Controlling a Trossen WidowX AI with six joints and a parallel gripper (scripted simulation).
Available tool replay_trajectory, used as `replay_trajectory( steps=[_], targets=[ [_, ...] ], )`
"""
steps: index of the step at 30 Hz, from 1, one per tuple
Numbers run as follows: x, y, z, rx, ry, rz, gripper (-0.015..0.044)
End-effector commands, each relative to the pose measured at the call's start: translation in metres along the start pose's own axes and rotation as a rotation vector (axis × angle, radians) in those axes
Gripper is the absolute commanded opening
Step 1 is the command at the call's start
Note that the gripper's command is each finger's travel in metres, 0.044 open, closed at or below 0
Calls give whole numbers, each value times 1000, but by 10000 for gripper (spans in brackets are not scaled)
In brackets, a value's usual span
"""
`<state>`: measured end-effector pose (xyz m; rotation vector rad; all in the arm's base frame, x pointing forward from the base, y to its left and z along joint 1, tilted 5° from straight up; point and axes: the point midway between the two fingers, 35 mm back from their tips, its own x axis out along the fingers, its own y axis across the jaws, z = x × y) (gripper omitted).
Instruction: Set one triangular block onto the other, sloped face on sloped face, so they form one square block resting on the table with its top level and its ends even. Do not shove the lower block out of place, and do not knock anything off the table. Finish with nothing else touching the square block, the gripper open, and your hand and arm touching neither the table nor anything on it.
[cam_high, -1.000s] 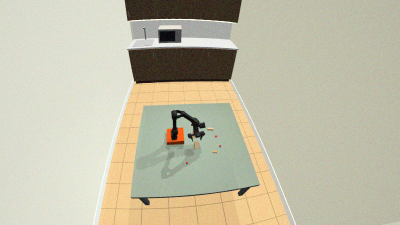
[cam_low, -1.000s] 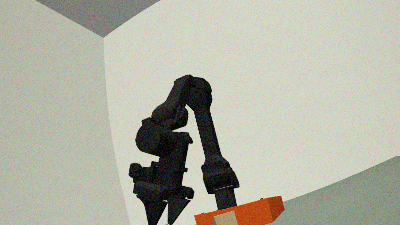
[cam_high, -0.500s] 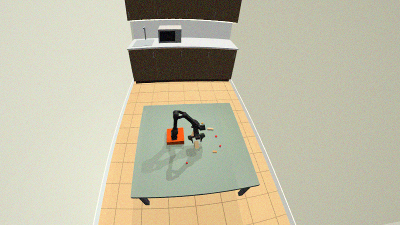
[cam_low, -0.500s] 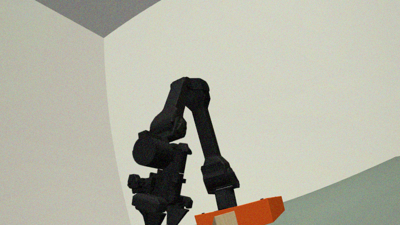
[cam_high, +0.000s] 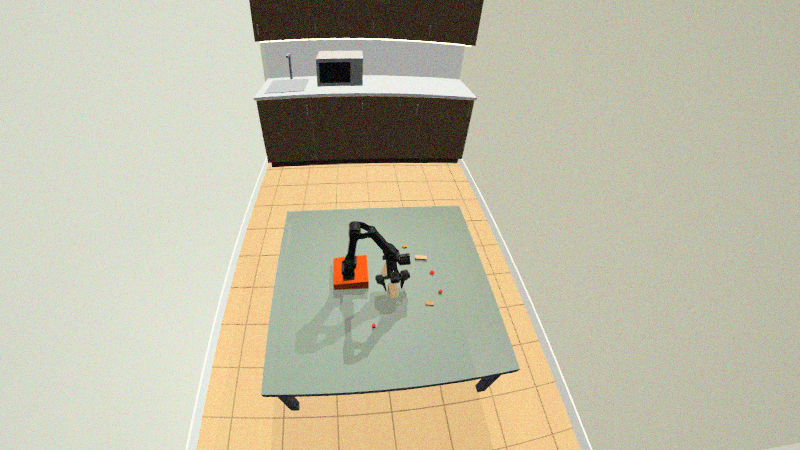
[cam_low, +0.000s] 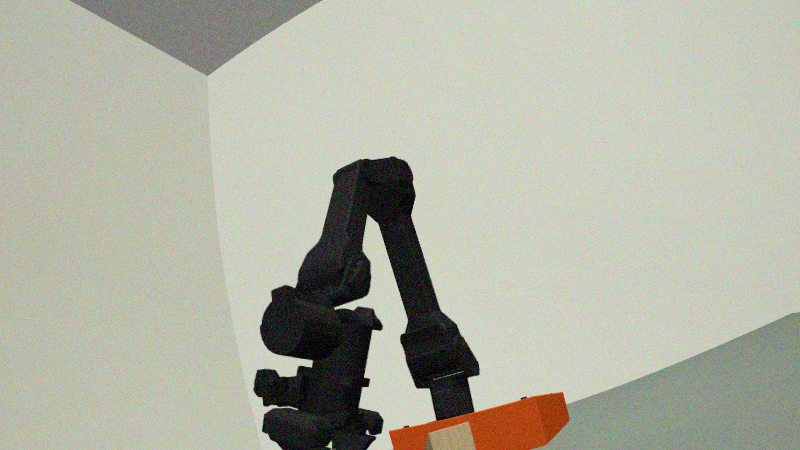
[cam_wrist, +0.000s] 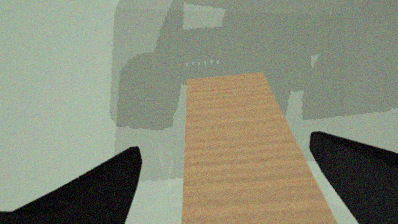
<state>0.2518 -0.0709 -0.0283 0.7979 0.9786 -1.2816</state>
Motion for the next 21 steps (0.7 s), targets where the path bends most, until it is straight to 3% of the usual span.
replay_trajectory(
  steps=[1, 3, 11, 18, 21],
  targets=[
    [8, -5, -1, -7, -1, -14, 440],
    [9, -5, -1, -7, -1, -14, 440],
    [9, -5, -1, -7, -1, -14, 230],
    [9, -5, -1, -7, -1, -14, 183],
    [9, -5, -1, -7, -1, -14, 105]
  ],
)
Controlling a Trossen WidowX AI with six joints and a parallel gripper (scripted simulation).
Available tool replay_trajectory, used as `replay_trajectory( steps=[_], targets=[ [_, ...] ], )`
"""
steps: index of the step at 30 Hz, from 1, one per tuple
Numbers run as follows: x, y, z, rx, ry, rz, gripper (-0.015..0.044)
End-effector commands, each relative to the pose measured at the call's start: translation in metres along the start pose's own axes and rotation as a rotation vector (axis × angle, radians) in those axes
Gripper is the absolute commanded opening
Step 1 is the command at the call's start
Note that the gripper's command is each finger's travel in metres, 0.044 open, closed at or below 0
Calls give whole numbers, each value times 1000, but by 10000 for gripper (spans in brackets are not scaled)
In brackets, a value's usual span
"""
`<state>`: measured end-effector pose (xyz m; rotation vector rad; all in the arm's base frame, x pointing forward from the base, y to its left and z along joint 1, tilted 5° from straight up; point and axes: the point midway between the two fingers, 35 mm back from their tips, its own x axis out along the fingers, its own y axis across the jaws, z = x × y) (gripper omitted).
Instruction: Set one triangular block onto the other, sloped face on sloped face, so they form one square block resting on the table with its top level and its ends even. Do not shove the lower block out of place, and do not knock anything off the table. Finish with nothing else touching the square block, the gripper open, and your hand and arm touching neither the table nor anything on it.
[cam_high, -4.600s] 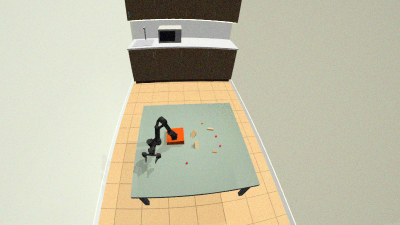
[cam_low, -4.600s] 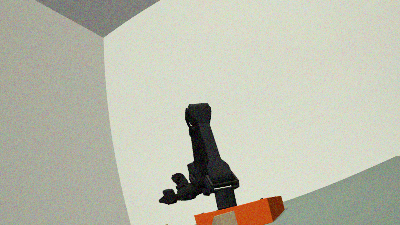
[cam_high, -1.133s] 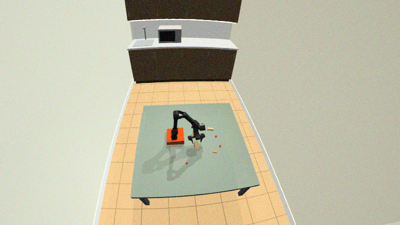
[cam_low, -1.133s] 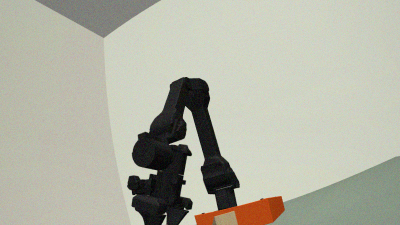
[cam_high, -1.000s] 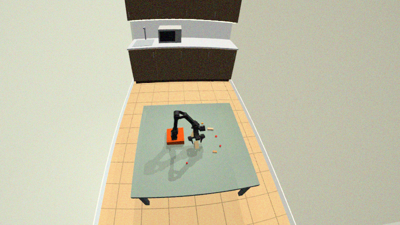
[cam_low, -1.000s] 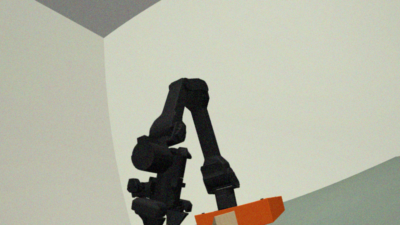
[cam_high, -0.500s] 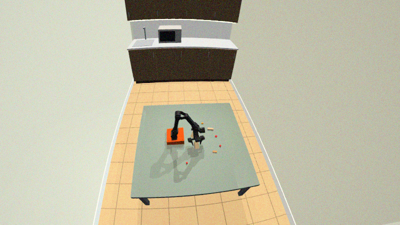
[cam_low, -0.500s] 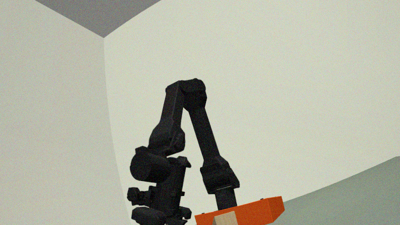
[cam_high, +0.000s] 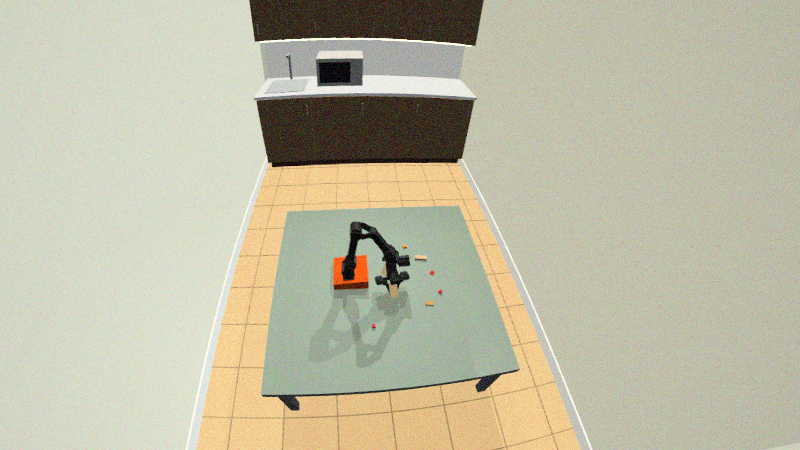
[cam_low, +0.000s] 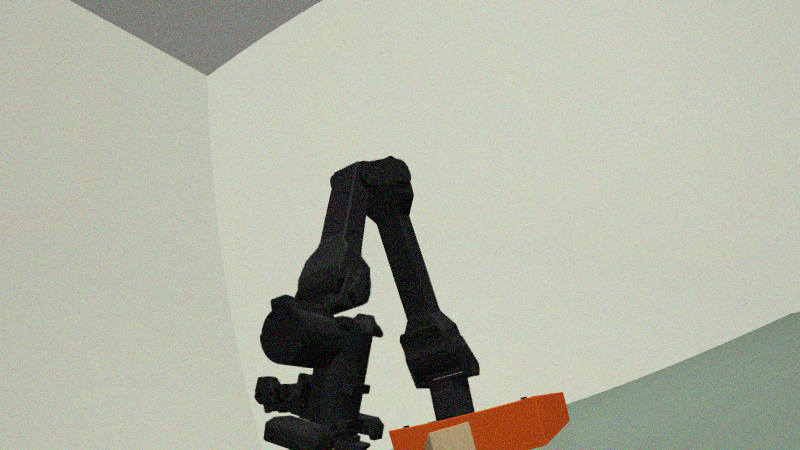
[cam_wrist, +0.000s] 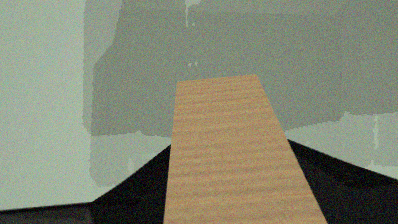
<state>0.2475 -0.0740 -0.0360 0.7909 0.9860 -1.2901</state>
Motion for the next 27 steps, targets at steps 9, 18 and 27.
replay_trajectory(
  steps=[9, 18, 27],
  targets=[
    [-3, 0, 1, 0, 6, -1, 0],
    [-7, -1, 16, -1, 230, -6, 0],
    [-9, -1, 33, 0, 461, -7, 0]
  ],
)
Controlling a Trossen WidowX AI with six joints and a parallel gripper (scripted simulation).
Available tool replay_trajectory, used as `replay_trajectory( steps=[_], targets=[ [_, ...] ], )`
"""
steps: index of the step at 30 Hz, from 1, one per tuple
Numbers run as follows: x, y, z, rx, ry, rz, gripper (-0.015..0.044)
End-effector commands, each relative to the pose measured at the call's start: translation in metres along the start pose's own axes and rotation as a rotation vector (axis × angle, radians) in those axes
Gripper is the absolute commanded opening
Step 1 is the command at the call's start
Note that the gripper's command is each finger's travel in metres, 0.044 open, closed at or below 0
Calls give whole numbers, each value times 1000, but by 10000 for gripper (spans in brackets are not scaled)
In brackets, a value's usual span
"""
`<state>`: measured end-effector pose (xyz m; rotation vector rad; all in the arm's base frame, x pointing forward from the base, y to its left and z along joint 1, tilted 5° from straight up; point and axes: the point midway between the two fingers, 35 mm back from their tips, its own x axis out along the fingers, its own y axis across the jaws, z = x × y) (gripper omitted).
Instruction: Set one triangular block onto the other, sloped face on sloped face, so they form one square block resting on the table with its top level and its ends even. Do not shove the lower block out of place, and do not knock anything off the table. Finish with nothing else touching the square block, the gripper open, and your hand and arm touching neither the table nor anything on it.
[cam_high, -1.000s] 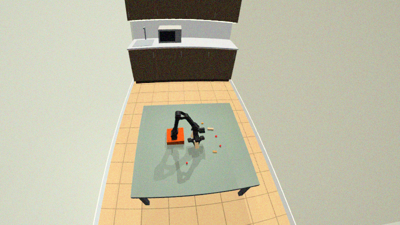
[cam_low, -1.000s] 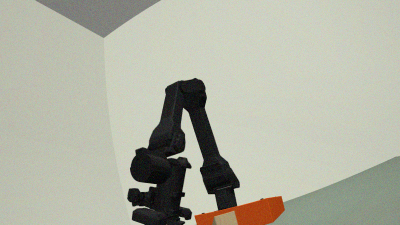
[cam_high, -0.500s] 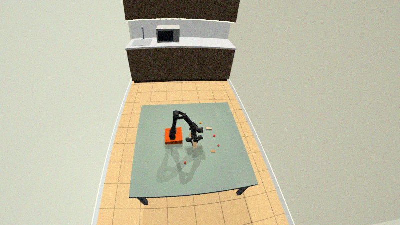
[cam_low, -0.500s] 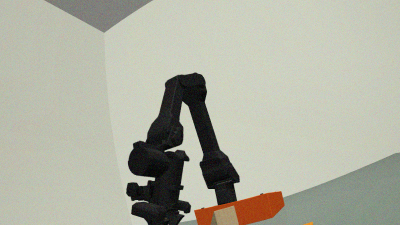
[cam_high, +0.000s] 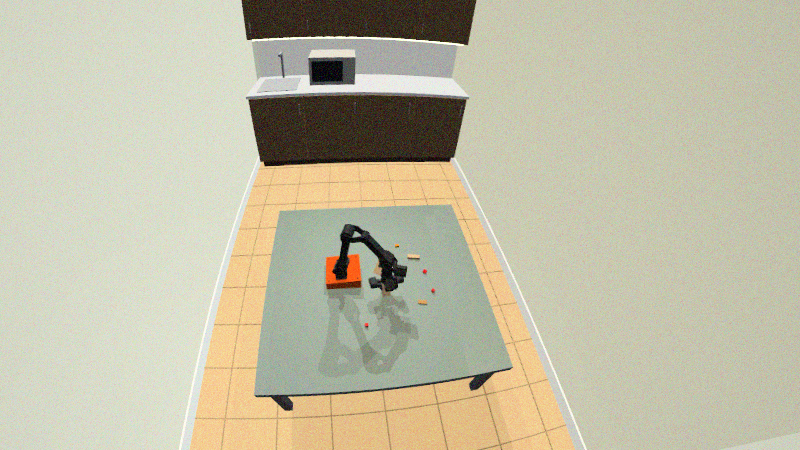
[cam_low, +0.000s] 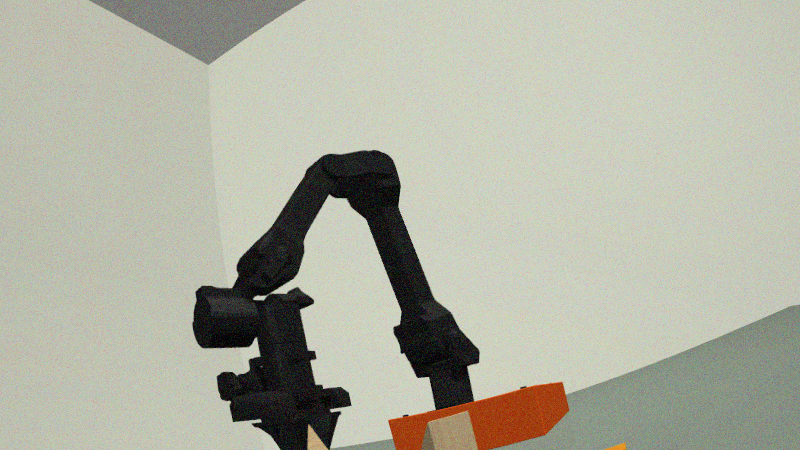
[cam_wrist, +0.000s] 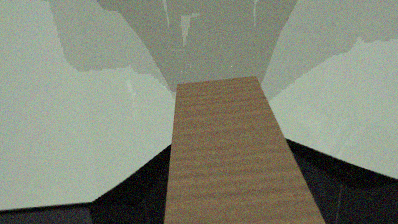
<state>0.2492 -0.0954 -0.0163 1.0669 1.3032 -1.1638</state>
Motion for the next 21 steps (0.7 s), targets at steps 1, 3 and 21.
replay_trajectory(
  steps=[1, 3, 21],
  targets=[
    [-3, 1, 7, 0, 91, 2, 0],
    [-4, 1, 10, 0, 143, 2, 0],
    [-8, 0, 43, 1, 610, 0, 0]
  ],
)
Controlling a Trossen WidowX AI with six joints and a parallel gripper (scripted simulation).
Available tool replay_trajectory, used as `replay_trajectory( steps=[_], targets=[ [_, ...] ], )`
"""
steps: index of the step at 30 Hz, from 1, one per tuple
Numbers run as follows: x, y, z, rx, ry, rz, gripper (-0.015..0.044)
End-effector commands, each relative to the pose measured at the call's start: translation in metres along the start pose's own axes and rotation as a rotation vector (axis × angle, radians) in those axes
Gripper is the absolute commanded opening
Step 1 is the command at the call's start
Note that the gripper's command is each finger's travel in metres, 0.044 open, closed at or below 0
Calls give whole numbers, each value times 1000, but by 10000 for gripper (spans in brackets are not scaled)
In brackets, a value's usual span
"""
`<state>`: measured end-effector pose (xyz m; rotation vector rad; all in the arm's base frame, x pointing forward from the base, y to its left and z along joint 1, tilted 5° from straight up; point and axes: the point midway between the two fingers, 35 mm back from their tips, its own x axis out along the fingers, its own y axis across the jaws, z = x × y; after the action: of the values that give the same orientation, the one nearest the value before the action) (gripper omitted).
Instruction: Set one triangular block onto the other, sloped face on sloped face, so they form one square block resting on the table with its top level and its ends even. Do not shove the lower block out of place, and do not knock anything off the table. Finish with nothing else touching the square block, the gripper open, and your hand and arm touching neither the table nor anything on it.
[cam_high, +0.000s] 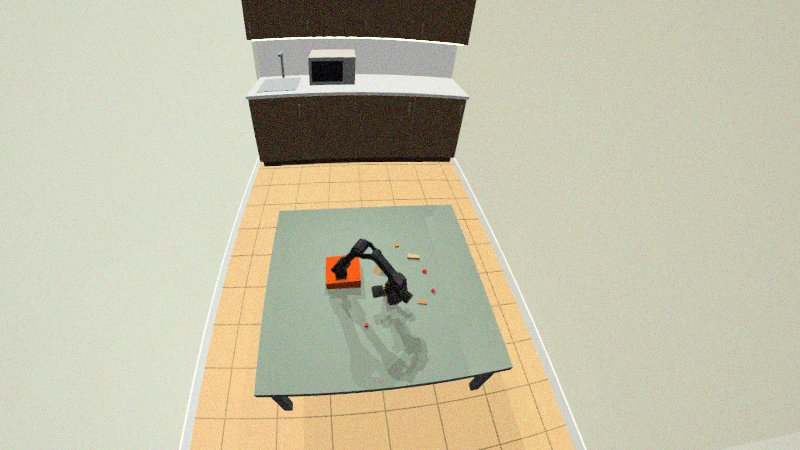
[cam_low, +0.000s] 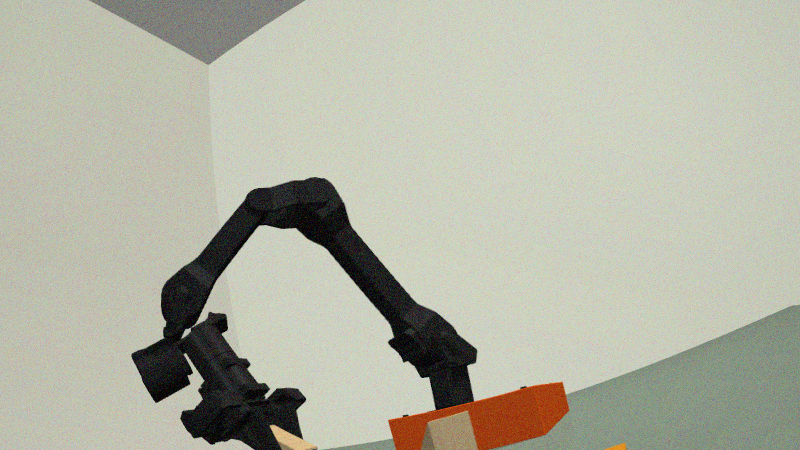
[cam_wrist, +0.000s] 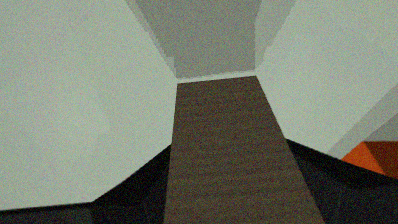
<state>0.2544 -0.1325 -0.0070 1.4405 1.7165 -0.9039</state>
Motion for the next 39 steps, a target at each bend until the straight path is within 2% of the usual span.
replay_trajectory(
  steps=[1, 11, 12, 28, 36, 39],
  targets=[
    [-3, 1, 7, 0, 94, 5, 0],
    [-8, 0, 24, 0, 353, 4, 0],
    [-7, 0, 19, 0, 285, -2, 26],
    [-7, 0, 19, 0, 285, -2, 440],
    [-7, 0, 19, 0, 285, -2, 440],
    [-25, 1, 10, 13, 260, 23, 440]
  ],
)
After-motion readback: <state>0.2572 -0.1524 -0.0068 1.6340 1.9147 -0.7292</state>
